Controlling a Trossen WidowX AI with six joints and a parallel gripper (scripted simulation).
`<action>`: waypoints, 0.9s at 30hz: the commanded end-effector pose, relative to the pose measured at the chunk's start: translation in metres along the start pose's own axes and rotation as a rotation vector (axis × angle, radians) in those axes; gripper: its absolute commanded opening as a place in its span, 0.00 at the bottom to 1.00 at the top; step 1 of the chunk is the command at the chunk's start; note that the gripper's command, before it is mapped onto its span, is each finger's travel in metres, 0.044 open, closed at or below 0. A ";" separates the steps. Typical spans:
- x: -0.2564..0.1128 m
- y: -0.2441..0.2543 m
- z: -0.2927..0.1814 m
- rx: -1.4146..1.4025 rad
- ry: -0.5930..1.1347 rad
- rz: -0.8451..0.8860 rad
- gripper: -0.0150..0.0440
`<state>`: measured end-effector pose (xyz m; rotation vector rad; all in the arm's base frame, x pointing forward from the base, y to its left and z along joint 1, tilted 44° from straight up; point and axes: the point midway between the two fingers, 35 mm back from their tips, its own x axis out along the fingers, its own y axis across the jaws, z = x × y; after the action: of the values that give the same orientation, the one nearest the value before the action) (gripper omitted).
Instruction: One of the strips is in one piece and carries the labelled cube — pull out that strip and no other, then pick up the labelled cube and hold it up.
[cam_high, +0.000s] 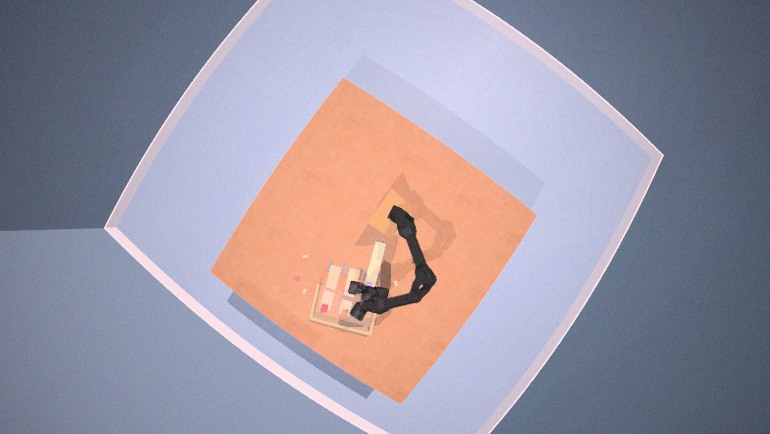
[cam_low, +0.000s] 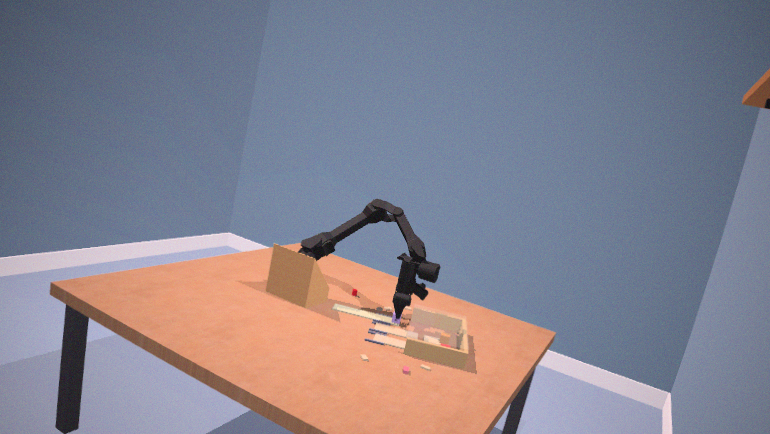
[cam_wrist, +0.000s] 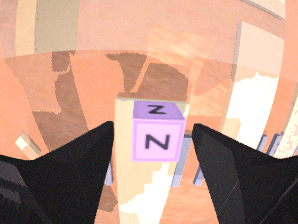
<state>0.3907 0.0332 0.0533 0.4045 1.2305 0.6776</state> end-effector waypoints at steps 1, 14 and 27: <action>0.008 -0.002 -0.003 0.014 0.005 0.007 0.68; 0.014 0.000 -0.002 0.004 0.003 0.003 0.59; 0.013 0.000 -0.003 0.004 0.003 0.003 0.31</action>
<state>0.3909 0.0426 0.0424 0.4091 1.2354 0.6792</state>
